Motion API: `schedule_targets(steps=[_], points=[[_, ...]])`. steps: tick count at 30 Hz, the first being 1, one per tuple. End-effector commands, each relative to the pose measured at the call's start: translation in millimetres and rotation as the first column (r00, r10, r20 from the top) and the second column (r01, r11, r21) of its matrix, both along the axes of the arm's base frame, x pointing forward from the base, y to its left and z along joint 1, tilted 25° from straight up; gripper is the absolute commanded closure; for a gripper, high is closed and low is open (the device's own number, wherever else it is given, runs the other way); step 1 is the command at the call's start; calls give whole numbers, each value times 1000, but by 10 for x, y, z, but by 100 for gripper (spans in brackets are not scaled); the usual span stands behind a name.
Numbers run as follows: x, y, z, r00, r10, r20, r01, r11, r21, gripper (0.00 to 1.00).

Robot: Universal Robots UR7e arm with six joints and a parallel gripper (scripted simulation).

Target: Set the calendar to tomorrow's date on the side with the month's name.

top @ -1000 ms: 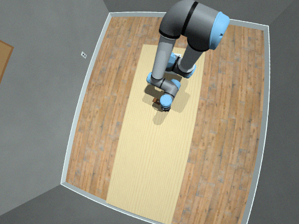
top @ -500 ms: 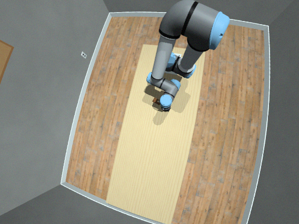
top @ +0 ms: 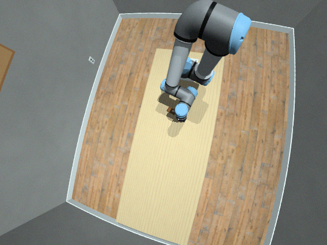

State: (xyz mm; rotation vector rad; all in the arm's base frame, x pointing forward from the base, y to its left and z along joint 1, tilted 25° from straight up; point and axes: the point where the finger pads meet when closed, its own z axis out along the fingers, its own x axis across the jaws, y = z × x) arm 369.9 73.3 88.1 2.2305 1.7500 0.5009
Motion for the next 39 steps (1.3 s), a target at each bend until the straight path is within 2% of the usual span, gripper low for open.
schedule_targets(steps=[1, 16, 17, 19, 20, 22, 23, 27, 28, 30, 31, 39], points=[[2, 0, 4, 1000, 0, 1, 0, 1000, 0, 43], [2, 0, 4, 1000, 0, 1, 0, 1000, 0, 43], [2, 0, 4, 1000, 0, 1, 0, 1000, 0, 37], [2, 0, 4, 1000, 0, 1, 0, 1000, 0, 37], [2, 0, 4, 1000, 0, 1, 0, 1000, 0, 31], [2, 0, 4, 1000, 0, 1, 0, 1000, 0, 31], [2, 0, 4, 1000, 0, 1, 0, 1000, 0, 25], [2, 0, 4, 1000, 0, 1, 0, 1000, 0, 25], [2, 0, 4, 1000, 0, 1, 0, 1000, 0, 19], [2, 0, 4, 1000, 0, 1, 0, 1000, 0, 19], [2, 0, 4, 1000, 0, 1, 0, 1000, 0, 13], [2, 0, 4, 1000, 0, 1, 0, 1000, 0, 13]])
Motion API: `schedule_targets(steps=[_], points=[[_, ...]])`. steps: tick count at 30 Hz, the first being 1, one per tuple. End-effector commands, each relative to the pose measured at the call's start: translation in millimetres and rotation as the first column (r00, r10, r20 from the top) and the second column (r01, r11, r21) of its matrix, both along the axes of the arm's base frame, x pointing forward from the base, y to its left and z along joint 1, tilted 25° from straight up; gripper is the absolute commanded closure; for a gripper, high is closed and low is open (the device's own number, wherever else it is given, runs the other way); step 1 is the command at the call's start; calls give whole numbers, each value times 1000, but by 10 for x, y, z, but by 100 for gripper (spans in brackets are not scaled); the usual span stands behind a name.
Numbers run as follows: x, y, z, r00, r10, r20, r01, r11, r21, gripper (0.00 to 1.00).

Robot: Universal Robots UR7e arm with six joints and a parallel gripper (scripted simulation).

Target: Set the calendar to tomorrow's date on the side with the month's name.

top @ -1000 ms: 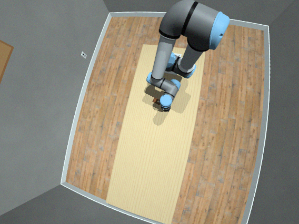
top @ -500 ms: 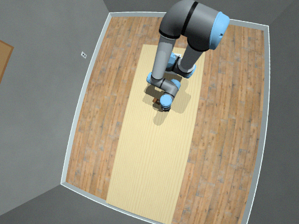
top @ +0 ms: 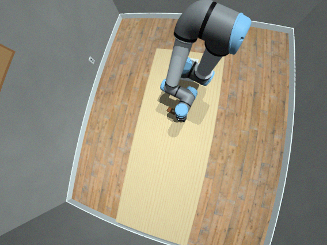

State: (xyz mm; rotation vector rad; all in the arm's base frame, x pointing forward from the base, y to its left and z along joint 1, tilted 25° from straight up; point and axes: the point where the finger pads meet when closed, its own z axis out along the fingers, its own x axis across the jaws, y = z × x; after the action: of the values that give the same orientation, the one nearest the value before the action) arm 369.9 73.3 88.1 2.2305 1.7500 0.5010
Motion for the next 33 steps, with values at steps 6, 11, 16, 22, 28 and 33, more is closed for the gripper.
schedule_targets(steps=[6, 11, 16, 22, 28, 33], points=[[0, 0, 8, 1000, 0, 1, 0, 1000, 0, 13], [-19, 0, 48, 1000, 0, 1, 0, 1000, 0, 13], [-62, -1, 142, 1000, 0, 1, 0, 1000, 0, 13], [-114, -2, 253, 1000, 0, 1, 0, 1000, 0, 13], [-210, -3, 457, 1000, 0, 1, 0, 1000, 0, 13], [-289, -5, 626, 1000, 0, 1, 0, 1000, 0, 13]])
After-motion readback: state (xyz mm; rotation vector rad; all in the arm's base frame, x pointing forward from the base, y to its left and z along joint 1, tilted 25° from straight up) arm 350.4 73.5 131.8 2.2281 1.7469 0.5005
